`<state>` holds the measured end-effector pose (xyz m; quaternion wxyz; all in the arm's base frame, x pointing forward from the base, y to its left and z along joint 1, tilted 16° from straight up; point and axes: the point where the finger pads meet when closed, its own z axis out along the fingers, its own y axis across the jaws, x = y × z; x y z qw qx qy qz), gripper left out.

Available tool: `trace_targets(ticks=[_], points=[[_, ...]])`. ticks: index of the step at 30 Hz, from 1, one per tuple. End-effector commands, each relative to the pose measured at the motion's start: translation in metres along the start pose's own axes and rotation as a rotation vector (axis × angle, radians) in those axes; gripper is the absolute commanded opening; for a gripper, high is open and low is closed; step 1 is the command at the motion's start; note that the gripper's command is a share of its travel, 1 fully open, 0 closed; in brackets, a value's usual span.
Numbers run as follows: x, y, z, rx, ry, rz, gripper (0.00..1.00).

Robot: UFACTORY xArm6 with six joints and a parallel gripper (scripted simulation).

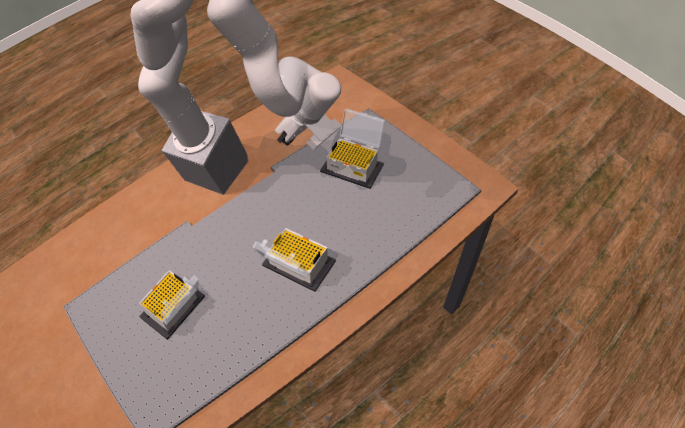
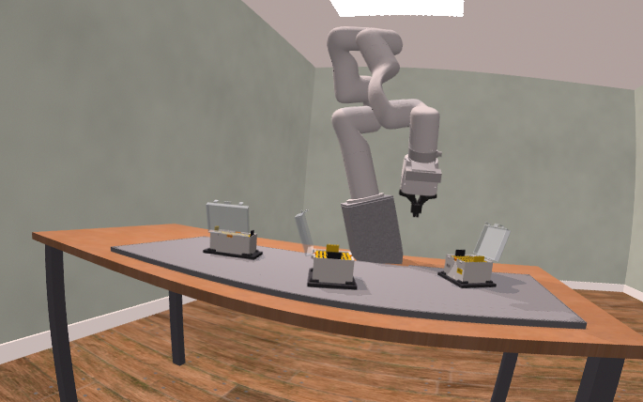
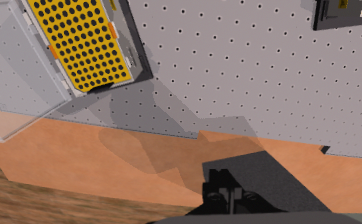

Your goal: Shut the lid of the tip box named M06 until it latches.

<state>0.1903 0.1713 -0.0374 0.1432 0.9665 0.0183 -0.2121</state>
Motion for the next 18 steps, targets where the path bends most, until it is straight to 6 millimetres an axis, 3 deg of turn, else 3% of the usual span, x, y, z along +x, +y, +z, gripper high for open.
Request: trace_targets(ticks=[1, 18], points=[[0.014, -0.002, 0.019, 0.002, 0.003, 0.0, 0.0], [0.051, -0.002, 0.084, 0.002, 0.003, 0.0, 0.0]])
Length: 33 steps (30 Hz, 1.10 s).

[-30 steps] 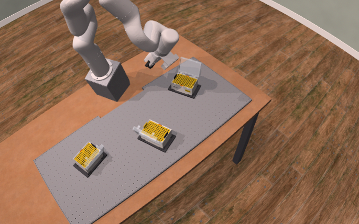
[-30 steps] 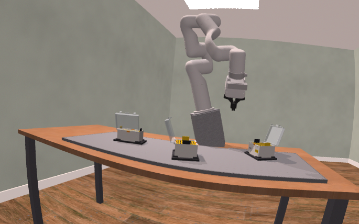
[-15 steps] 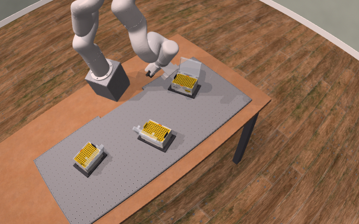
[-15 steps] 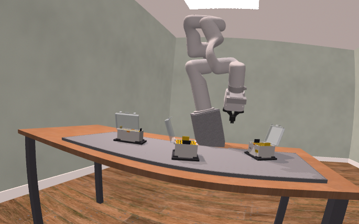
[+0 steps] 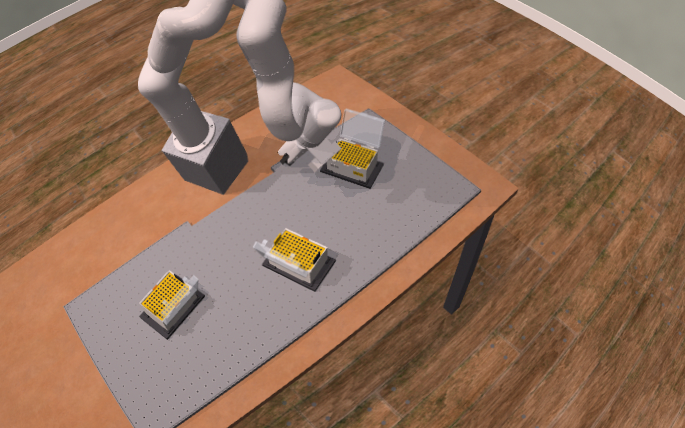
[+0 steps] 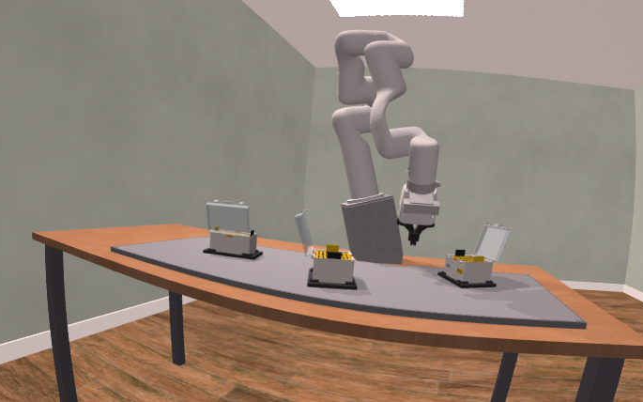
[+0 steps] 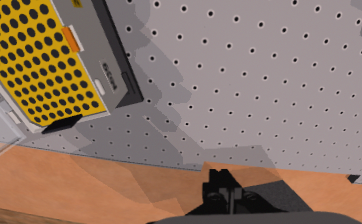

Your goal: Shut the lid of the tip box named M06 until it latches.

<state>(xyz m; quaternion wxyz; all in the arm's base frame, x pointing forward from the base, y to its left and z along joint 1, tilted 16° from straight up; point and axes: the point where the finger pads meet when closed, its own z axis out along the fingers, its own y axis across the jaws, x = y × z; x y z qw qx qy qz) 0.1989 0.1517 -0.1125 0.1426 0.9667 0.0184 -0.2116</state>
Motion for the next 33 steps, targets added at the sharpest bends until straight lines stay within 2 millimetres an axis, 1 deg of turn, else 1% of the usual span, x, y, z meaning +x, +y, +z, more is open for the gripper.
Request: trace_targets(ticks=[1, 8, 33], points=[[0.014, -0.001, 0.021, 0.001, 0.002, 0.0, 0.0], [0.032, -0.001, 0.051, 0.001, 0.002, 0.0, 0.0], [0.032, -0.001, 0.051, 0.001, 0.002, 0.0, 0.0]])
